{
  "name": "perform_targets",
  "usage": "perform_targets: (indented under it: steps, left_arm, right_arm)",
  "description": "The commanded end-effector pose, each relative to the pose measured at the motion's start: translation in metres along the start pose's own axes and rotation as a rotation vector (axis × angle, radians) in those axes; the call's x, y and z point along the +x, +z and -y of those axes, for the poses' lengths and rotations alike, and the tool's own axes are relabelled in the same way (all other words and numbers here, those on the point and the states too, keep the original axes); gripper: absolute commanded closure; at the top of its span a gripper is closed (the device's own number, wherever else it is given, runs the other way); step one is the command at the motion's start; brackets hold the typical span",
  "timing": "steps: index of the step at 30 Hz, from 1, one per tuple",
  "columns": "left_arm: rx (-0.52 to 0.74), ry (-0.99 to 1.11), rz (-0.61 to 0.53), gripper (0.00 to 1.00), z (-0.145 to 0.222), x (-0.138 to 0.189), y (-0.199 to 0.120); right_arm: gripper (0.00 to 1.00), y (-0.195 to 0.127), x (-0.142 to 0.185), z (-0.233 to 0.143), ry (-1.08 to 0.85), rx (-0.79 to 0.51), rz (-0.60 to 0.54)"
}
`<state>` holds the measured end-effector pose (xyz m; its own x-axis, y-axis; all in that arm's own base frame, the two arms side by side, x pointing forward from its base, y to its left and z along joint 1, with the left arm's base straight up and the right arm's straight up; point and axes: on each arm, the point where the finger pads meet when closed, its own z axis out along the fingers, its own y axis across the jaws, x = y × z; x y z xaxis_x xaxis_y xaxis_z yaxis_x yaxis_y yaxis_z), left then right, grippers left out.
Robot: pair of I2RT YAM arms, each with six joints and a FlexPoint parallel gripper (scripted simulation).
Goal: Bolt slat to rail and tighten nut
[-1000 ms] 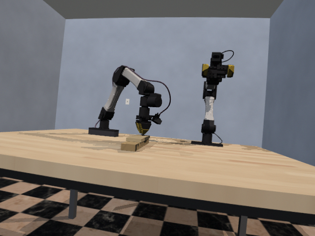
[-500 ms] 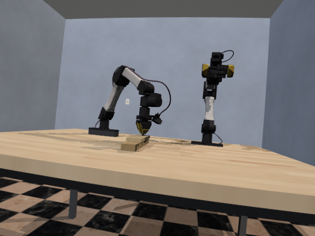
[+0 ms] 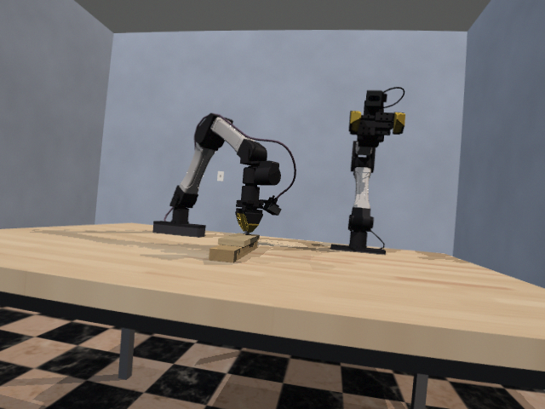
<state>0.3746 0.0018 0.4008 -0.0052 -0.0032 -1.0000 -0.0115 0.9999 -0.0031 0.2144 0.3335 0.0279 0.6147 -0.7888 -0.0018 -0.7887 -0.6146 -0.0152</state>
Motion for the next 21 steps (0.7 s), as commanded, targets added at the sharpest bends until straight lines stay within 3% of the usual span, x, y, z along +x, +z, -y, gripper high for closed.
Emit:
perform_targets:
  steps: [1, 21]
  left_arm:
    - [0.002, 0.002, 0.020, 0.00, 0.0007, -0.0075, -0.0019]
    - [0.002, 0.002, 0.020, 0.00, 0.0007, -0.0075, -0.0019]
  right_arm:
    - [0.64, 0.0096, 0.0005, -0.0019, -0.001, -0.011, 0.007]
    - [0.64, 0.0144, 0.0006, -0.0020, -0.001, -0.011, 0.007]
